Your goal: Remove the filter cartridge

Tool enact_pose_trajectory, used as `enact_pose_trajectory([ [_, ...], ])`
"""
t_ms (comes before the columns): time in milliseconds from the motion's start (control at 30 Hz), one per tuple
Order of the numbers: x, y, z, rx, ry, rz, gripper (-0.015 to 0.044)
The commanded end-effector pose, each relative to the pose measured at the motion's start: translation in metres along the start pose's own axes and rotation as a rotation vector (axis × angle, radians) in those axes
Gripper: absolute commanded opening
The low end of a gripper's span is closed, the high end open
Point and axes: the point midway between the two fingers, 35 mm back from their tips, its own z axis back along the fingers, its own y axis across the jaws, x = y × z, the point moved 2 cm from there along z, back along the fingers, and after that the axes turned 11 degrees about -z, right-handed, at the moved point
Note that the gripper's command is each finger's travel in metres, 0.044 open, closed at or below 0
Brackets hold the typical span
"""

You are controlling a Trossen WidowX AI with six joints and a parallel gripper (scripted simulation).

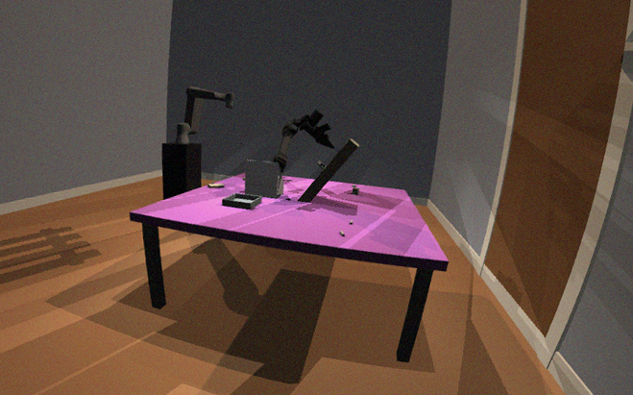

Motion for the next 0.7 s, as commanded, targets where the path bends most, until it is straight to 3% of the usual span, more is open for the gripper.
enact_pose_trajectory([
  [0, -0.001, -0.001, -0.008, -0.002, 0.002, -0.007, 0.0112],
  [667, -0.002, 0.002, -0.032, 0.004, -0.005, -0.008, 0.0112],
])
